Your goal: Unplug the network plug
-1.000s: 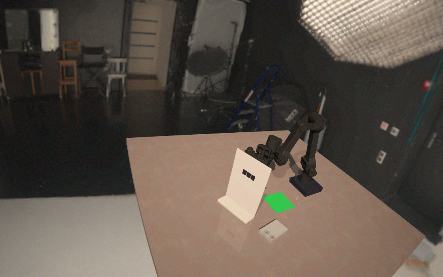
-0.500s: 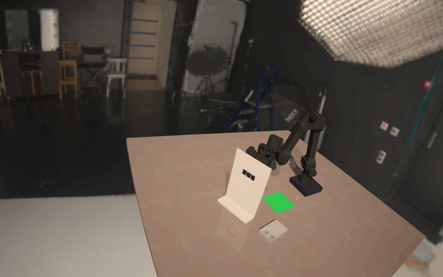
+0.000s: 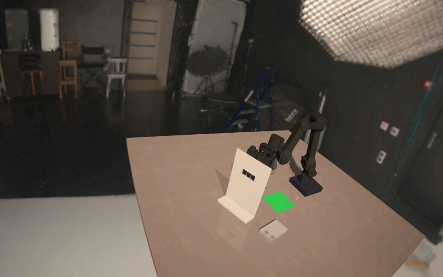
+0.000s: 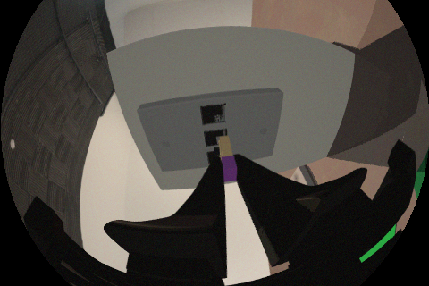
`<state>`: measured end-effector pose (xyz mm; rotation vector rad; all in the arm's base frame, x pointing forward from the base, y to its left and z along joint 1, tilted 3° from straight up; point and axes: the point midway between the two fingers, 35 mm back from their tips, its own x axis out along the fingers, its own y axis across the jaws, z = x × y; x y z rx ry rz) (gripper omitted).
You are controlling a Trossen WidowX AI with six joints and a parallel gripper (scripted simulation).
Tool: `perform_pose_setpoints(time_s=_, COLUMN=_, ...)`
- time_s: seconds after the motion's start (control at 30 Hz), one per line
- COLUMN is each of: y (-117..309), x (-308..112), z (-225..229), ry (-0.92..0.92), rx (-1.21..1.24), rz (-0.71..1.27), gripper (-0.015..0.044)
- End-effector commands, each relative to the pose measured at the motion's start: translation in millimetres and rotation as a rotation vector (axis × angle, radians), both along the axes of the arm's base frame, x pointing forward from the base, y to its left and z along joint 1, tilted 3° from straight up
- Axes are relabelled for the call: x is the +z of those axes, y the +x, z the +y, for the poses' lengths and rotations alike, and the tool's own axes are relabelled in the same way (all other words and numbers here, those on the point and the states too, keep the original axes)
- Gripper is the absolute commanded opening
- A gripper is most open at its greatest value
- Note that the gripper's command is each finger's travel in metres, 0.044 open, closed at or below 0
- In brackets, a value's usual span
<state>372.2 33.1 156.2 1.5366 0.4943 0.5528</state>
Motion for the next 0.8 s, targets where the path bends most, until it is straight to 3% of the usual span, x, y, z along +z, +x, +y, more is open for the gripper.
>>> perform_pose_setpoints(time_s=0.0, y=-3.7, x=0.0, z=-1.1, ry=-0.002, rx=0.003, rz=-0.002, gripper=0.0)
perform_pose_setpoints(time_s=0.77, y=-18.8, x=-1.3, z=-10.6, ry=-0.003, rx=0.003, rz=0.0, gripper=0.0)
